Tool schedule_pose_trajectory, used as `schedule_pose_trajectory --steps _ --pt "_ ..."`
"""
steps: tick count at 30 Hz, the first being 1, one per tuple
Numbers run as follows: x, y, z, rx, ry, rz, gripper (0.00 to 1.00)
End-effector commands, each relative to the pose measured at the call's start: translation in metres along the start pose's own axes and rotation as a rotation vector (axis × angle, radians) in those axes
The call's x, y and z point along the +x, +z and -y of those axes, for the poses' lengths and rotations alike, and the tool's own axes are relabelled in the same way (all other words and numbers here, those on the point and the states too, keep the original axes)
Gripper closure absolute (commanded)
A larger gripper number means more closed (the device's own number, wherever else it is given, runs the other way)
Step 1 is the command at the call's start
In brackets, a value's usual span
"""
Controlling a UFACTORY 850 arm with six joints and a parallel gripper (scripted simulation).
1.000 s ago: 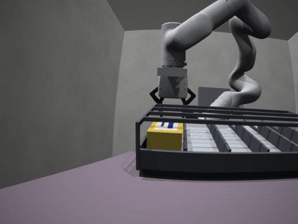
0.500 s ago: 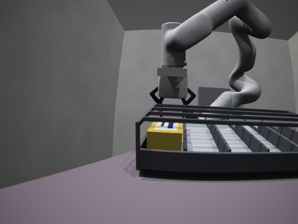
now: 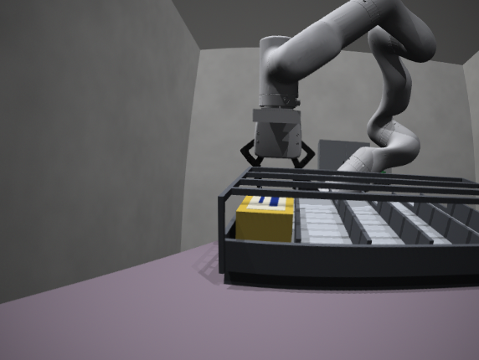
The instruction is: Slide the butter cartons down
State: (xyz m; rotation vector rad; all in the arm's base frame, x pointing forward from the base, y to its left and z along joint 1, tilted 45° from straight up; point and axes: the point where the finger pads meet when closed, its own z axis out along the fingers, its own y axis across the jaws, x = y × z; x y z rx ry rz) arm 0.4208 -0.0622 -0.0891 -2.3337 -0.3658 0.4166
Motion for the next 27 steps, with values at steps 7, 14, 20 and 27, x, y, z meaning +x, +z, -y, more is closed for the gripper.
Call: schedule_pose_trajectory --steps 7,14,20,27 --pt "0.0004 -0.001 -0.0003 -0.001 0.0 -0.002 0.17" --pt "0.0004 -0.001 -0.0003 -0.001 0.0 -0.002 0.17" --pt "0.0004 -0.001 -0.0003 -0.001 0.0 -0.002 0.16" --pt "0.0004 -0.001 -0.0003 -0.001 0.0 -0.002 0.16"
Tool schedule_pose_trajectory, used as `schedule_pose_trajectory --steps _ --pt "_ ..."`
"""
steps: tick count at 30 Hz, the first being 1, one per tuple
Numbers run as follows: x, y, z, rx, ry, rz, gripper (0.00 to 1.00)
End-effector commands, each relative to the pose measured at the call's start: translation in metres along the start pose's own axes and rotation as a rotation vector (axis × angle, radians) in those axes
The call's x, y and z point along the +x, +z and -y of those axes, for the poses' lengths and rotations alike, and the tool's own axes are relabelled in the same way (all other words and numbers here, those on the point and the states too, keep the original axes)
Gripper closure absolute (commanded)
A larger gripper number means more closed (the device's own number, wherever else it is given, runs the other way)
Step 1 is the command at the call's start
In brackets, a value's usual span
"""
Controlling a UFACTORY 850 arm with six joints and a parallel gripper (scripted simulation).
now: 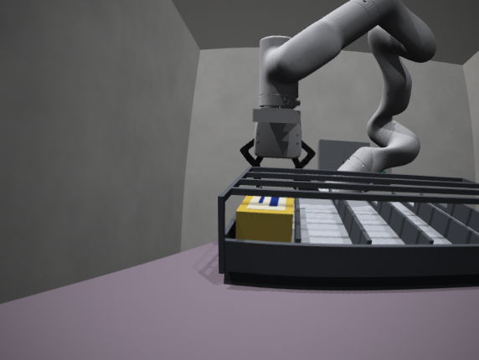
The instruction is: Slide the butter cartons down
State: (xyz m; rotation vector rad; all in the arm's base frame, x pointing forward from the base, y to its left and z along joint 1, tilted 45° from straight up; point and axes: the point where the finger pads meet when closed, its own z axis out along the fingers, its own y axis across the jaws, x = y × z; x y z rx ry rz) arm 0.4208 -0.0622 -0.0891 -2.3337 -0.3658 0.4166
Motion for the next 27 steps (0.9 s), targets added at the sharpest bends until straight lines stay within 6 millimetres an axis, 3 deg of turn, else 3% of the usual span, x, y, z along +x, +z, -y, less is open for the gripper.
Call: schedule_pose_trajectory --steps 1,27 --pt "0.0004 -0.001 -0.0003 -0.001 0.0 -0.002 0.16" --pt "0.0004 -0.001 -0.0003 -0.001 0.0 -0.002 0.13"
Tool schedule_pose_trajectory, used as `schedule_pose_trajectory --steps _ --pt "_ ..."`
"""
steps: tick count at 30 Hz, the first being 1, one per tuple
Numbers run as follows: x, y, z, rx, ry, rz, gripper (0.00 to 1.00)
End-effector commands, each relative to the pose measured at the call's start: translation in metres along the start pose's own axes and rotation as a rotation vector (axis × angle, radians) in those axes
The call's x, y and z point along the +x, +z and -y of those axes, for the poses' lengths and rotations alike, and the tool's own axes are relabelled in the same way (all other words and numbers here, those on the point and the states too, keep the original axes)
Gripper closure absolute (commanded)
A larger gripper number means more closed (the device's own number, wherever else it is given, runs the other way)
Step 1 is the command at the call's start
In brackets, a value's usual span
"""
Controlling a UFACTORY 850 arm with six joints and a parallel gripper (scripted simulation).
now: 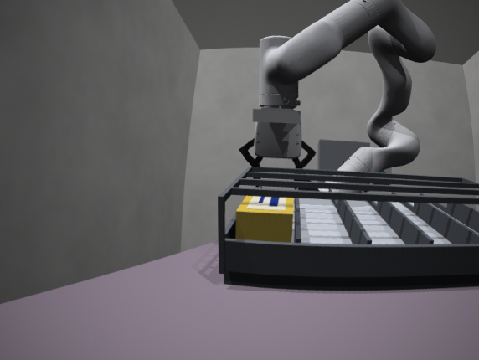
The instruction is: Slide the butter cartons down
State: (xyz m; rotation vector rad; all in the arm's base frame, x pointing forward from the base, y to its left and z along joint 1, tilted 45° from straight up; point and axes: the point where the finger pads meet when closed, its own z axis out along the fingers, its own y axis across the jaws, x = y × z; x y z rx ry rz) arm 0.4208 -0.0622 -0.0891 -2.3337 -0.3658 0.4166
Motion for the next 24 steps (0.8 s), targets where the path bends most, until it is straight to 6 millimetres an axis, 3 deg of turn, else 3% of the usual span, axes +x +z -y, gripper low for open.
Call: schedule_pose_trajectory --steps 1,24 --pt "0.0004 -0.001 -0.0003 -0.001 0.0 -0.002 0.13" --pt "0.0004 -0.001 -0.0003 -0.001 0.0 -0.002 0.11"
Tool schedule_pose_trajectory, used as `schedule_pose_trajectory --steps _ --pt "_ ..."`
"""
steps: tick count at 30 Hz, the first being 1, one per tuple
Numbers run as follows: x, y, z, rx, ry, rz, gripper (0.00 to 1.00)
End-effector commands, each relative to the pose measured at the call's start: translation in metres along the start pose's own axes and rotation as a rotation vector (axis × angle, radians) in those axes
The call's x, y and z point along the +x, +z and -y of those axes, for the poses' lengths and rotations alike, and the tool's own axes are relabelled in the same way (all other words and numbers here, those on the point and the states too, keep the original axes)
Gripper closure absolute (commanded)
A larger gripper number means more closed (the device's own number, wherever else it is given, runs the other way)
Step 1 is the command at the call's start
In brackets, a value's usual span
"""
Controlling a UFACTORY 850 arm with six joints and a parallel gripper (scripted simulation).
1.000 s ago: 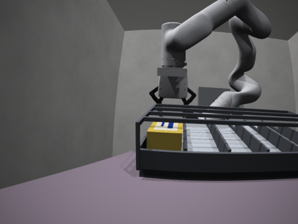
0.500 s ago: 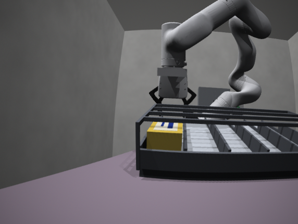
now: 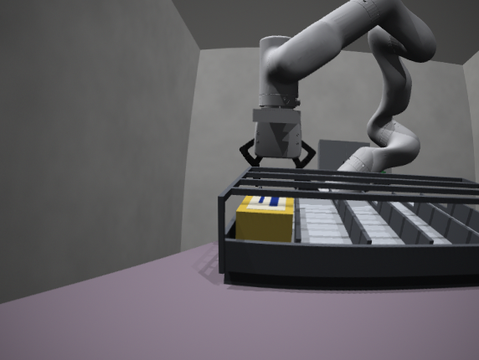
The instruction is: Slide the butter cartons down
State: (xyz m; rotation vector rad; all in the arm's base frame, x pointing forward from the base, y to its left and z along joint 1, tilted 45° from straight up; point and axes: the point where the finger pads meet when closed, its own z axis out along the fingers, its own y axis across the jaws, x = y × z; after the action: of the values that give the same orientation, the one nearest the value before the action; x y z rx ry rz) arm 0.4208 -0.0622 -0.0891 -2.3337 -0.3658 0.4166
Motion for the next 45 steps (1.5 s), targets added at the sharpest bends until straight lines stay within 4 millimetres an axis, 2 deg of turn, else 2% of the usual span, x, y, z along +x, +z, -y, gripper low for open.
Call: schedule_pose_trajectory --steps 1,42,43,45 --pt "0.0004 -0.001 -0.0003 -0.001 0.0 -0.002 0.11" --pt "0.0004 -0.001 -0.0003 -0.001 0.0 -0.002 0.08" --pt "0.0004 -0.001 -0.0003 -0.001 0.0 -0.002 0.0" --pt "0.0004 -0.001 -0.0003 -0.001 0.0 -0.002 0.0"
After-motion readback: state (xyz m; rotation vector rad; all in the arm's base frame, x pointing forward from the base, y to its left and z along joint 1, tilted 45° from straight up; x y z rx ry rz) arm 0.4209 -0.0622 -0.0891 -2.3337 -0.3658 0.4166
